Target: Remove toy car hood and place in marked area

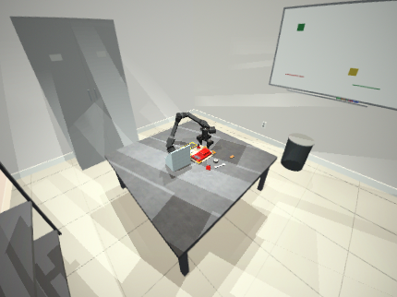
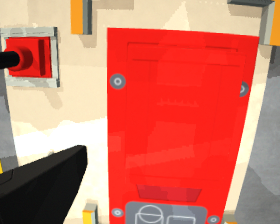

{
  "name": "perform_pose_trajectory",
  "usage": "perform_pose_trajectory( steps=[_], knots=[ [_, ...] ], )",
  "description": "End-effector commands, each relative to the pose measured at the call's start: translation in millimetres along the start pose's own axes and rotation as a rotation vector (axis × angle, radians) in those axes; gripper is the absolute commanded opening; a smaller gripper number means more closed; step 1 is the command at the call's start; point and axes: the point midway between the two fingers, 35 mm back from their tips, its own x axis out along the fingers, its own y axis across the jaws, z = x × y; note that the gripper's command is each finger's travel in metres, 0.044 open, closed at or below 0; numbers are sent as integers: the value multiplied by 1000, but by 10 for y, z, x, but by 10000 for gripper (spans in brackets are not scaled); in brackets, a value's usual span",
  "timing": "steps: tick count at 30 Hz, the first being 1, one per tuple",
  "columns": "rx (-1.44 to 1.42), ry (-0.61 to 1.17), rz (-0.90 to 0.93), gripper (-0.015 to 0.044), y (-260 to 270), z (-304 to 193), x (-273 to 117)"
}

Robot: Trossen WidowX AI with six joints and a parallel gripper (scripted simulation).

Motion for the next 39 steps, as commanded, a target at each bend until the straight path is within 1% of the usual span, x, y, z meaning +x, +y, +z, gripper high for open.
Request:
perform_pose_trajectory(
  steps=[1,39],
  knots=[
    [5,-2,4,440,3,0,40],
    [5,-2,5,440,-10,1,307]
  ],
)
